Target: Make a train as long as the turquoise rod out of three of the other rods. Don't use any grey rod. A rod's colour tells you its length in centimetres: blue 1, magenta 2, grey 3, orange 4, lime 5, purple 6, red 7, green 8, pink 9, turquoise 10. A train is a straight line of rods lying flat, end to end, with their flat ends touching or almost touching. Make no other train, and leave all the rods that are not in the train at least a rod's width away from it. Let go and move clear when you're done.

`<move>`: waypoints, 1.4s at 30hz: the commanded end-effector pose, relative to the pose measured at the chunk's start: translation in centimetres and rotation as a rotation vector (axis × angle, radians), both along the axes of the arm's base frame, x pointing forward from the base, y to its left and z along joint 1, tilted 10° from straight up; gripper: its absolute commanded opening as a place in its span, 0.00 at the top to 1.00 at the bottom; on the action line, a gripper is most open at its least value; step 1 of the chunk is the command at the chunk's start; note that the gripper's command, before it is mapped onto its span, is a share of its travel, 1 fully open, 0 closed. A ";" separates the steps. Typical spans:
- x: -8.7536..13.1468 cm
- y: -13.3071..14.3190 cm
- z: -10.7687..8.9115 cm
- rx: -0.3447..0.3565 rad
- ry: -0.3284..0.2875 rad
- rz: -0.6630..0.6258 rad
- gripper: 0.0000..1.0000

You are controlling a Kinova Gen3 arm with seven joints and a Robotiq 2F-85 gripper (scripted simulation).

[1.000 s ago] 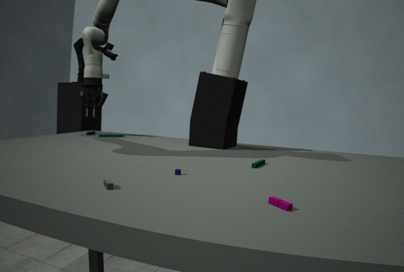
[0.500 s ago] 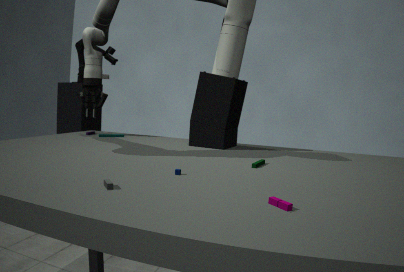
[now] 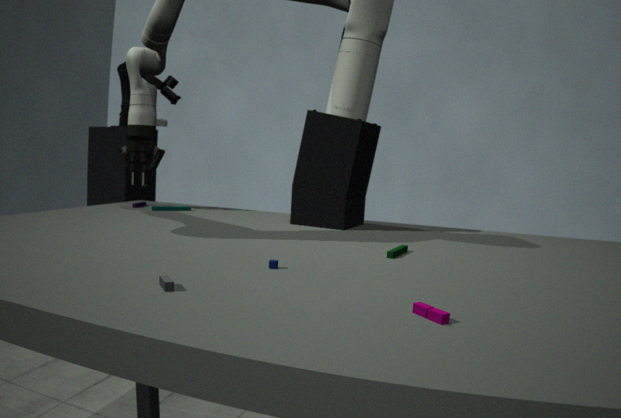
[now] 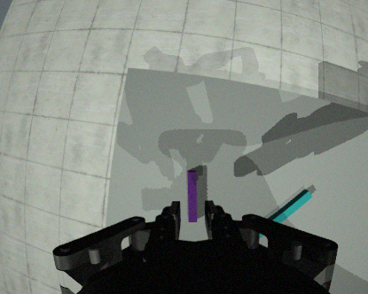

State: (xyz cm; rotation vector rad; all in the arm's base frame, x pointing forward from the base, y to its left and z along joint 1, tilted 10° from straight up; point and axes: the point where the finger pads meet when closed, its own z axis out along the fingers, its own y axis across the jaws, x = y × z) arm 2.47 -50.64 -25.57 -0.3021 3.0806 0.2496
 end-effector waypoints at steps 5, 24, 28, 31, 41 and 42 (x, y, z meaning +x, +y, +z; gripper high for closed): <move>-0.1 0.2 -0.8 0.002 0.001 0.000 0.76; -0.1 0.5 -3.1 0.002 0.001 0.000 0.76; 0.0 0.6 -3.3 0.002 0.001 0.000 0.76; 0.0 0.6 -3.5 0.002 0.001 0.000 0.76; 0.0 0.6 -3.5 0.002 0.001 0.000 0.76; 0.0 0.6 -3.5 0.002 0.001 0.000 0.76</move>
